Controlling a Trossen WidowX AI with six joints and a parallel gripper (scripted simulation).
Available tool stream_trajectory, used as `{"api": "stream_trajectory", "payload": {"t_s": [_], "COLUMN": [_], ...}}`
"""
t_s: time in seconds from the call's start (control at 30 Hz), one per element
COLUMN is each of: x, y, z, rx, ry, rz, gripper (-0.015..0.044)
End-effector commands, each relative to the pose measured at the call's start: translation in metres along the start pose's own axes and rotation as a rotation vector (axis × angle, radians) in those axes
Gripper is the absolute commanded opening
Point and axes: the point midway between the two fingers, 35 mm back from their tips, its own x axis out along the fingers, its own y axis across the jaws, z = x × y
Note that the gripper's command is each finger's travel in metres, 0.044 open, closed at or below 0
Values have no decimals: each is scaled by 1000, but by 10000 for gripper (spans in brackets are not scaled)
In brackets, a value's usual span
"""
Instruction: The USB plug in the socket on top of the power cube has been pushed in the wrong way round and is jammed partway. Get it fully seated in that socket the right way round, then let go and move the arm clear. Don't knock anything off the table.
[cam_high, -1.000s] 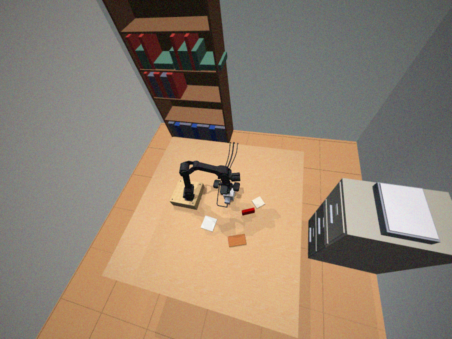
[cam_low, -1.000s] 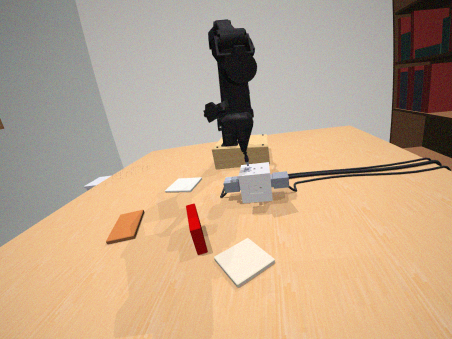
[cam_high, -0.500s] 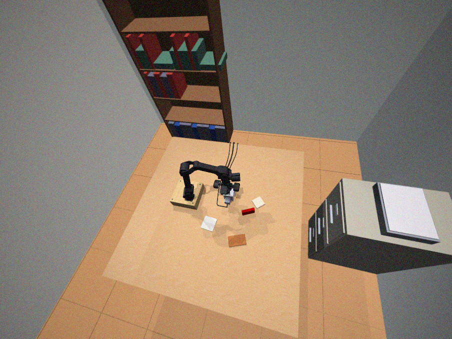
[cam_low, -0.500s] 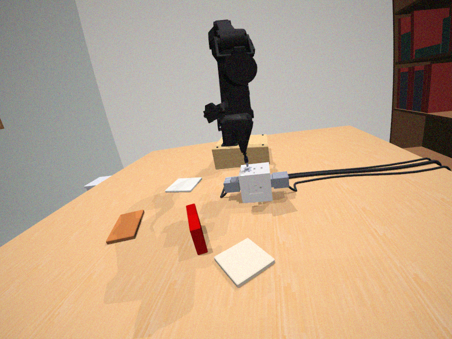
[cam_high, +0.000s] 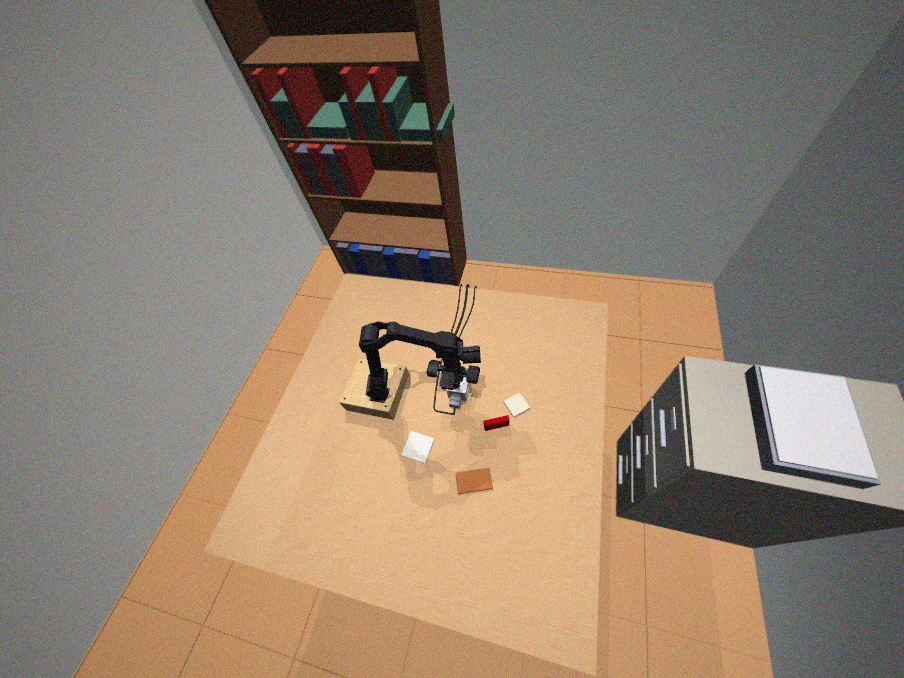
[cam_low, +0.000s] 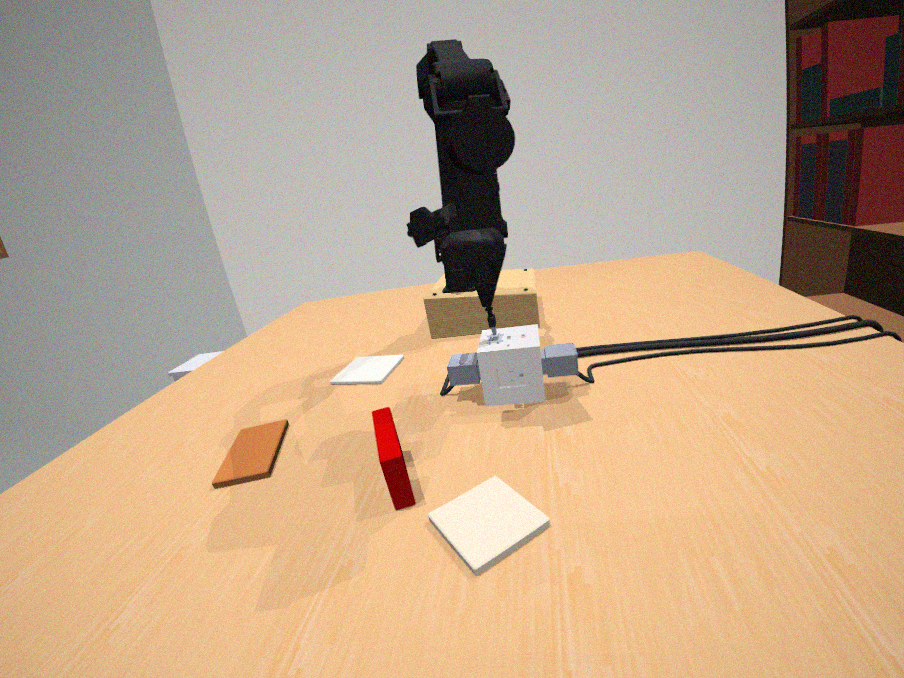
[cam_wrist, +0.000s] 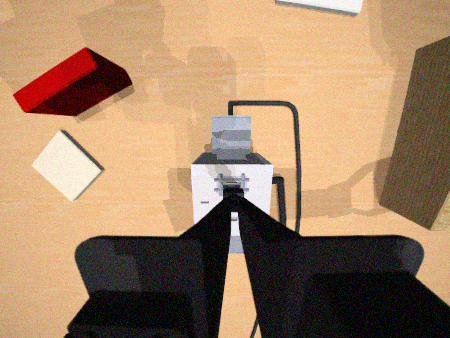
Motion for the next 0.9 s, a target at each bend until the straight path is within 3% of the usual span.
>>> {"api": "stream_trajectory", "payload": {"t_s": [0.0,0.87], "x": [1,4], "y": [0,0], "z": [1,0], "rx": [6,6], "ry": [-5,-5], "rz": [2,2], "gripper": [0,0]}}
